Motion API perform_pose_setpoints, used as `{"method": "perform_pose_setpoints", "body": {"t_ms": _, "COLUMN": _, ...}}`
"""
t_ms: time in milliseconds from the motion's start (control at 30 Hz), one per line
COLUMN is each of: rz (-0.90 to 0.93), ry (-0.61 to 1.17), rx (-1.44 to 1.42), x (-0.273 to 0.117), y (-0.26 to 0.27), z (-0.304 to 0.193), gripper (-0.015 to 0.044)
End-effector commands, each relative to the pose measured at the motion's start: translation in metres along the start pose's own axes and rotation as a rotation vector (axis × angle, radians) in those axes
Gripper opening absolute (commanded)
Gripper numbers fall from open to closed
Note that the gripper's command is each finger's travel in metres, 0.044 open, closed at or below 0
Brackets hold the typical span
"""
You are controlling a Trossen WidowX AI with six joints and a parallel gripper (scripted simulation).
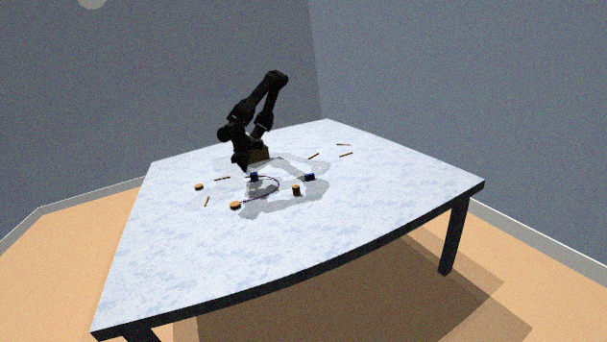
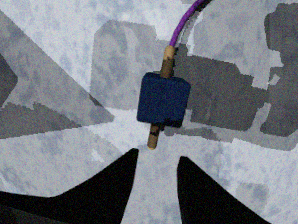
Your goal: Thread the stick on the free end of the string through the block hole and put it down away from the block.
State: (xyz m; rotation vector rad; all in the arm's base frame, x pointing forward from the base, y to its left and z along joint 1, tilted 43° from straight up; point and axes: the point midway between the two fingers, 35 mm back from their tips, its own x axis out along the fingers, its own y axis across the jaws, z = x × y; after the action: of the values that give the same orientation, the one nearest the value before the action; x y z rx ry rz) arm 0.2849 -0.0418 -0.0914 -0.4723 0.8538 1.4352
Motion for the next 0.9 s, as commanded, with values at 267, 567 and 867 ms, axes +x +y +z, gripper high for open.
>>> {"method": "perform_pose_setpoints", "body": {"t_ms": 267, "rz": 0.002, "ry": -0.005, "rx": 0.003, "x": 0.020, "y": 0.001, "z": 0.001, "gripper": 0.0122}}
{"method": "perform_pose_setpoints", "body": {"t_ms": 567, "rz": 0.003, "ry": -0.006, "rx": 0.003, "x": 0.035, "y": 0.003, "z": 0.002, "gripper": 0.0122}}
{"method": "perform_pose_setpoints", "body": {"t_ms": 867, "rz": 0.004, "ry": -0.003, "rx": 0.000, "x": 0.036, "y": 0.003, "z": 0.001, "gripper": 0.0017}}
